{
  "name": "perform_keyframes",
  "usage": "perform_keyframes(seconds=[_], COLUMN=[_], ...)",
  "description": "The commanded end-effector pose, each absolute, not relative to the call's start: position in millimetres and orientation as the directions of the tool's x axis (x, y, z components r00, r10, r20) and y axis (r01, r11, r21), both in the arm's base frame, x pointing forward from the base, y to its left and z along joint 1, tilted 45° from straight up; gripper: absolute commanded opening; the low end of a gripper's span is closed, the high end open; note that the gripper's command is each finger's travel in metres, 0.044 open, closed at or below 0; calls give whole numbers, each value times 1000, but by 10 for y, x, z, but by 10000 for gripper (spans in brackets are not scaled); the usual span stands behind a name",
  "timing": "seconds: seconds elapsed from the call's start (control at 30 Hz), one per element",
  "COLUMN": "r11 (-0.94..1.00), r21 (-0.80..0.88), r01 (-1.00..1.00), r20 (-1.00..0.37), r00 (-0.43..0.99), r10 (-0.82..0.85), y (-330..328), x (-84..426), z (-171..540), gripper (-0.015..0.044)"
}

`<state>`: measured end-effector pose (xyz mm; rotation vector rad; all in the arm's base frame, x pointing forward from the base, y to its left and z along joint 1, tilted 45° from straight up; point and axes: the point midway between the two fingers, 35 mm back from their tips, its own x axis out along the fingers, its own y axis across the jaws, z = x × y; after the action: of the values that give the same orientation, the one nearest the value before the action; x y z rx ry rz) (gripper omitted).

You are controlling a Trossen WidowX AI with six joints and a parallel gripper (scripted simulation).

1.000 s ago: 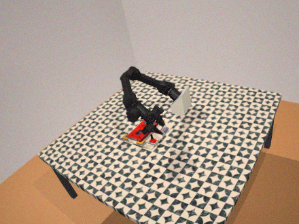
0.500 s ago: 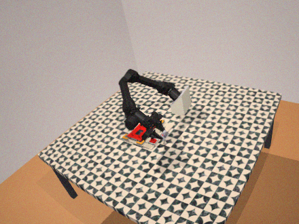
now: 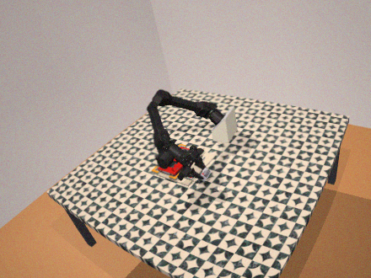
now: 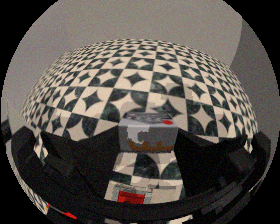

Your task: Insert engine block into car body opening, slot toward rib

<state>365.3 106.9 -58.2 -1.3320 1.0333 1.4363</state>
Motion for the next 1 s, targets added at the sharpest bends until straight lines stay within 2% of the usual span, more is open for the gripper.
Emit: perform_keyframes(seconds=[0.0,0.47,0.97], r11=[-260,-260,-257], r21=[5,5,8], r01=[-966,-966,-966], r20=[-997,-997,-996], r00=[-25,-26,-29], r10=[75,74,81], y=[1023,860,875], x=[3654,3692,3687], z=[-658,-816,-805], gripper=[0,0,394])
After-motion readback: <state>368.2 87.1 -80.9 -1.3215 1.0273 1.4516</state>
